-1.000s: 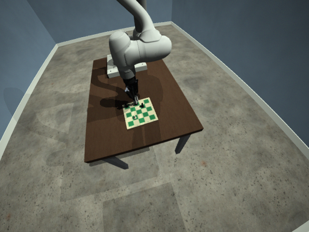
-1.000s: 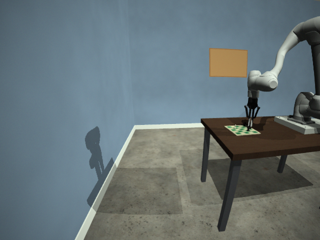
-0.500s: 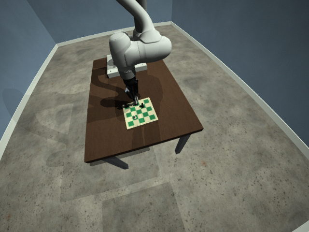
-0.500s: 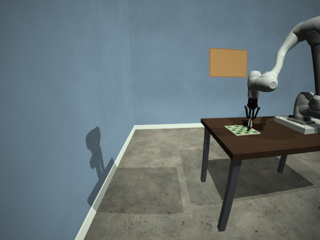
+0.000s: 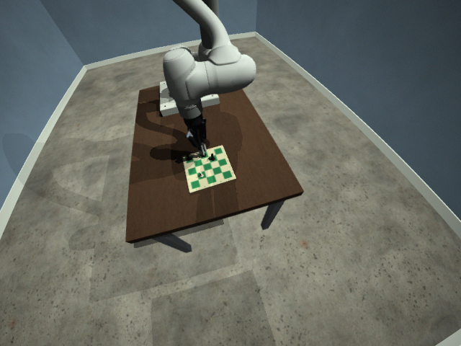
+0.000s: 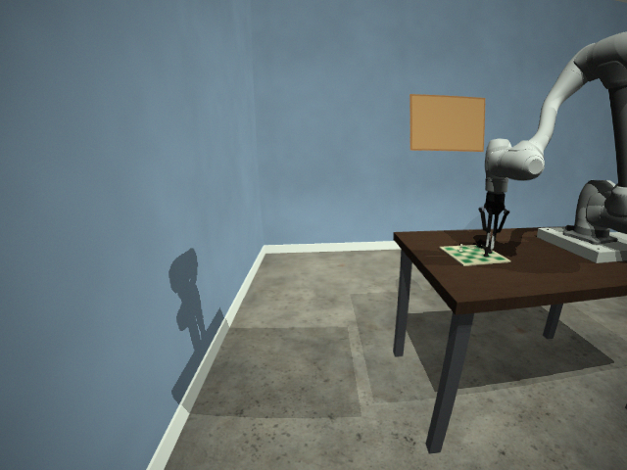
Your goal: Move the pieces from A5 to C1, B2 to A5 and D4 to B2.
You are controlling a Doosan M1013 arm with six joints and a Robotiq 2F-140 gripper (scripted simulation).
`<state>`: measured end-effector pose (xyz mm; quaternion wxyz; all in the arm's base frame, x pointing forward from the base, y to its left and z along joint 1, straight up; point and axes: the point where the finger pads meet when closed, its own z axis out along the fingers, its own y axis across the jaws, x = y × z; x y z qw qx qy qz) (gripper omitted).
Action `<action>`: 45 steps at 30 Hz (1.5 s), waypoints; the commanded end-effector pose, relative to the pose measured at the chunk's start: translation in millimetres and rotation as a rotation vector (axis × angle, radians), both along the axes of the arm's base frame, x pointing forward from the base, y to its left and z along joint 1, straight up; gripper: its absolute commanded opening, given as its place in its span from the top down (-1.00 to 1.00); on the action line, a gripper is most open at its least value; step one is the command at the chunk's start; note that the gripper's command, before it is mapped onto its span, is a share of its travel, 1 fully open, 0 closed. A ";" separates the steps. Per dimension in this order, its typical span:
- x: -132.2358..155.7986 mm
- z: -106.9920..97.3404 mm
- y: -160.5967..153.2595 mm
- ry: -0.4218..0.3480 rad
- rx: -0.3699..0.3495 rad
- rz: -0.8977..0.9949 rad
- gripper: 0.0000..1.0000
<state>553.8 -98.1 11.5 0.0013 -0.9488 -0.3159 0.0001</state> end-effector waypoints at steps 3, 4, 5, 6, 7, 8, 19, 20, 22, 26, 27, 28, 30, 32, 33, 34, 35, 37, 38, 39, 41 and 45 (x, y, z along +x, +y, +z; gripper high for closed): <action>0.0 0.1 0.0 0.000 0.000 0.000 1.00; 0.0 0.1 0.0 0.000 0.000 0.000 1.00; 0.0 0.1 0.0 0.000 0.000 0.000 1.00; 0.0 0.1 0.0 0.000 0.000 0.000 1.00; 0.0 0.1 0.0 0.000 0.000 0.000 1.00; 0.0 0.1 0.0 0.000 0.000 0.000 1.00; 0.0 0.1 0.0 0.000 0.000 0.000 1.00; 0.0 0.1 0.0 0.000 0.000 0.000 1.00; 0.0 0.1 0.0 0.000 0.000 0.000 1.00; 0.0 0.1 0.0 0.000 0.000 0.000 1.00; 0.0 0.1 0.0 0.000 0.000 0.000 0.90; 0.0 0.1 0.0 0.000 0.000 0.000 0.90; 0.0 0.1 0.0 0.000 0.000 0.000 0.80; 0.0 0.1 0.0 0.000 0.000 0.000 0.80; 0.0 0.1 0.0 0.000 0.000 0.000 0.70; 0.0 0.1 0.0 0.000 0.000 0.000 0.70; 0.0 0.1 0.0 0.000 0.000 0.000 0.70; 0.0 0.1 0.0 0.000 0.000 0.000 0.70; 0.0 0.1 0.0 0.000 0.000 0.000 0.60; 0.0 0.1 0.0 0.000 0.000 0.000 0.60; 0.0 0.1 0.0 0.000 0.000 0.000 0.50; 0.0 0.1 0.0 0.000 0.000 0.000 0.50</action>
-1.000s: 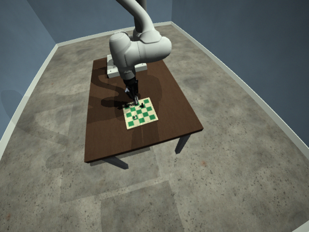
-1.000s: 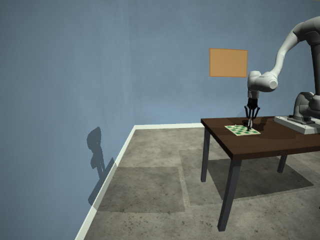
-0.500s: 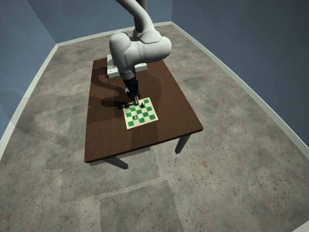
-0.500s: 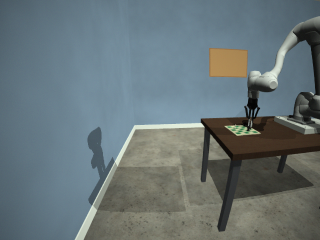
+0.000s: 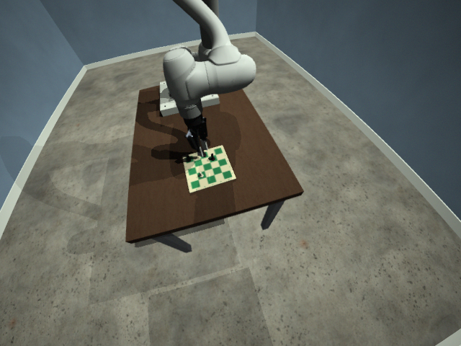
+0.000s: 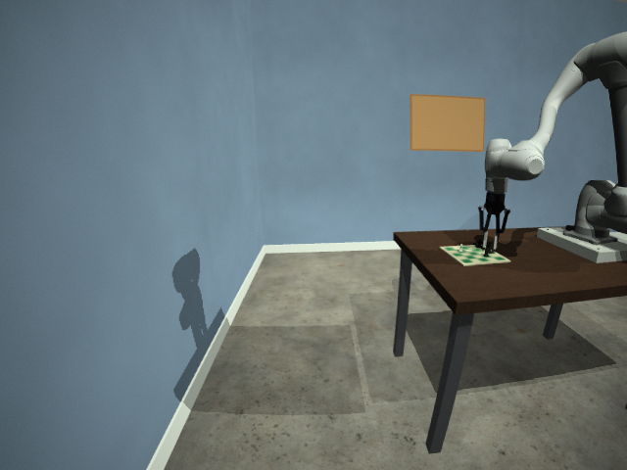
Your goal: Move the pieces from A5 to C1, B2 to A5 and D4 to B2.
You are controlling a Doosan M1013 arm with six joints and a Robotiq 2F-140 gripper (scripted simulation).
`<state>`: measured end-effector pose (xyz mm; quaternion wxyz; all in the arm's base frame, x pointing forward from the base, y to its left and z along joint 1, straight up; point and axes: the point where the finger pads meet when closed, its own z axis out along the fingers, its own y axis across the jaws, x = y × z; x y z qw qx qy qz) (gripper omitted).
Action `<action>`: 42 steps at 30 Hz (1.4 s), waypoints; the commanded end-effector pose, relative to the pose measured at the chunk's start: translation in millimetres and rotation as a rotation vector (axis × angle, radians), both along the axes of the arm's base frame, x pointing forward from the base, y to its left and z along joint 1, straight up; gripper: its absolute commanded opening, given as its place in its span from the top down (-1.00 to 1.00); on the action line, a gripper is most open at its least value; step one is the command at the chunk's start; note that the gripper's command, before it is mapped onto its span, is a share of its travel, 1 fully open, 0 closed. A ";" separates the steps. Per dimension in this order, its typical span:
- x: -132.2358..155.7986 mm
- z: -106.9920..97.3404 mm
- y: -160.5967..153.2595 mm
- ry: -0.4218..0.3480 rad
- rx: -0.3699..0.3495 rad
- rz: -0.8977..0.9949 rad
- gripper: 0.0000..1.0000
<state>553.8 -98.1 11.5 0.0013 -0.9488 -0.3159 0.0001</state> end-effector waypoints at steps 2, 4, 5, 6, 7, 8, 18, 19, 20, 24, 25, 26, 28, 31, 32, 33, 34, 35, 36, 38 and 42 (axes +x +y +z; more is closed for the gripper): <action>0.0 0.1 0.0 0.000 0.000 0.000 0.50; 0.0 0.1 0.0 0.000 0.000 0.000 0.50; 0.0 0.1 0.0 0.000 0.000 0.000 0.50; 0.0 0.1 0.0 0.000 0.000 0.000 0.50; 0.0 0.1 0.0 0.000 0.000 0.000 0.50; 0.0 0.3 0.0 0.000 0.000 0.000 0.50; 0.0 26.5 0.0 0.000 0.000 0.000 0.50; 0.1 31.6 0.0 0.000 0.000 0.000 0.50; 0.1 37.0 -0.1 0.000 0.000 0.000 0.50; 0.1 48.1 -0.1 0.000 0.000 0.000 0.50; 0.1 53.7 -0.1 0.000 0.000 0.000 0.50; 0.1 59.2 -0.1 0.000 0.000 0.000 0.50; 0.1 69.3 -0.1 0.000 0.000 0.000 0.50; 0.1 81.4 -0.2 0.000 0.000 0.000 0.50; 0.1 84.2 -0.2 0.000 0.000 0.000 0.50; 0.1 86.5 -0.2 0.000 0.000 0.000 0.50; 0.1 88.1 -0.2 0.000 0.000 0.000 0.50; 0.1 89.2 -0.2 0.000 0.000 0.000 0.50; 0.1 89.8 -0.2 0.000 0.000 0.000 0.50; 0.1 90.1 -0.2 0.000 0.000 0.000 0.50; 0.1 90.1 -0.2 0.000 0.000 0.000 -1.00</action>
